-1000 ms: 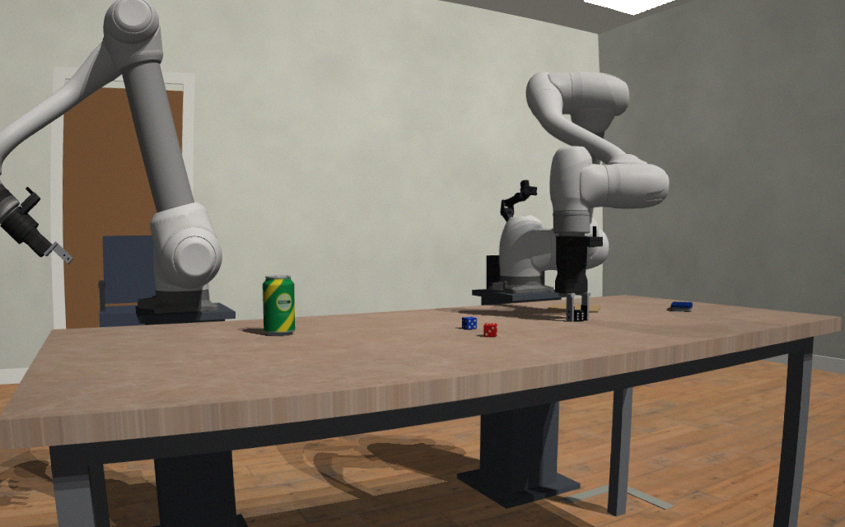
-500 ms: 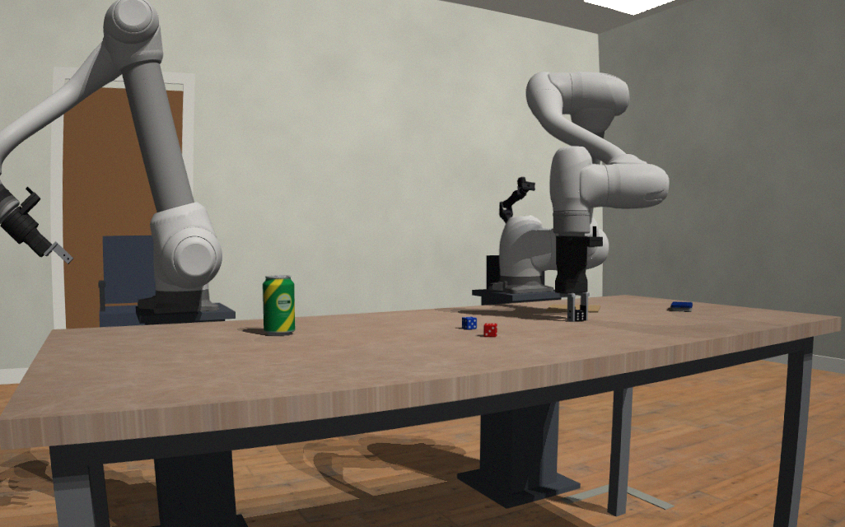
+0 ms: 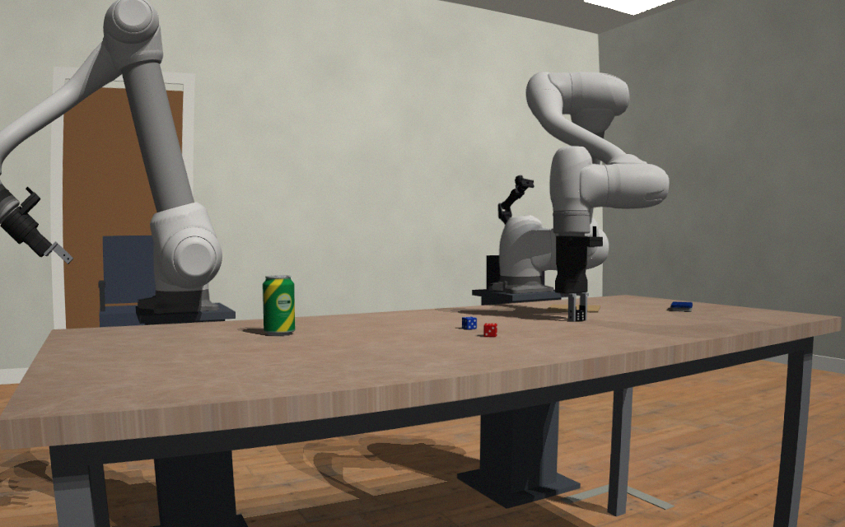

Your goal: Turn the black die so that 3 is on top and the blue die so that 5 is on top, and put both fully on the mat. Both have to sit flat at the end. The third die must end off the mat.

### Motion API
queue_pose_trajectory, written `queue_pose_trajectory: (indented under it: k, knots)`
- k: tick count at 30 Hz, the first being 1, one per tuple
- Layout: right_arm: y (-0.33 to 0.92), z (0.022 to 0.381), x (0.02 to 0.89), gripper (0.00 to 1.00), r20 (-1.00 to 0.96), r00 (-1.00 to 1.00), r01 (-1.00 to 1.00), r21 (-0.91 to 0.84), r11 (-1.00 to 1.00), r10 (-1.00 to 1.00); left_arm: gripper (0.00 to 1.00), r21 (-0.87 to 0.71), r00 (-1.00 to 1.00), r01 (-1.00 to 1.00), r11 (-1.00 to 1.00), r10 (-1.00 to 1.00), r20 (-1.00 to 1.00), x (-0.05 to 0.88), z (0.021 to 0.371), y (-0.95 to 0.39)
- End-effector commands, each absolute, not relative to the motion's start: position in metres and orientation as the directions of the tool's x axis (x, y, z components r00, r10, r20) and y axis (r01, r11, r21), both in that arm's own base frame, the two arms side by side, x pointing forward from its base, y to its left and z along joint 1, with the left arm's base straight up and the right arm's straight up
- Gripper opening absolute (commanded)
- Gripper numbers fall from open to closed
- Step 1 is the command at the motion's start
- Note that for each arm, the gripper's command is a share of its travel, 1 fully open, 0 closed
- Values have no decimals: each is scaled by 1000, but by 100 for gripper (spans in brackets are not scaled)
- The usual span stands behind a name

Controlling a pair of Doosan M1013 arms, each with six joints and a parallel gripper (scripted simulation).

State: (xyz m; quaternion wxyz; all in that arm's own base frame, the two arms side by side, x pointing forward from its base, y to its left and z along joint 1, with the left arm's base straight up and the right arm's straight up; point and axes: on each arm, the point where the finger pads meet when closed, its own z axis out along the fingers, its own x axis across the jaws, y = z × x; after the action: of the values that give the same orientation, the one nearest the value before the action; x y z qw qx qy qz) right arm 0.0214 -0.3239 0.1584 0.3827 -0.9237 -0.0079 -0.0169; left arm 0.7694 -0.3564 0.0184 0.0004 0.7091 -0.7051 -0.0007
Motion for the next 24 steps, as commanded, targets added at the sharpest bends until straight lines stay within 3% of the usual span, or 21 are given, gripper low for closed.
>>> queue_pose_trajectory:
  k: [1,18,24]
  knots:
    - [-324,159,22,100,38,999,28,-706,-708,2,49,0,6,-1000,-6,-1000,0,770,20,-357]
    - [-324,159,22,100,38,999,28,-706,-708,2,49,0,6,-1000,-6,-1000,0,770,20,-357]
    - [-324,159,22,100,38,999,28,-706,-708,2,49,0,6,-1000,-6,-1000,0,770,39,-357]
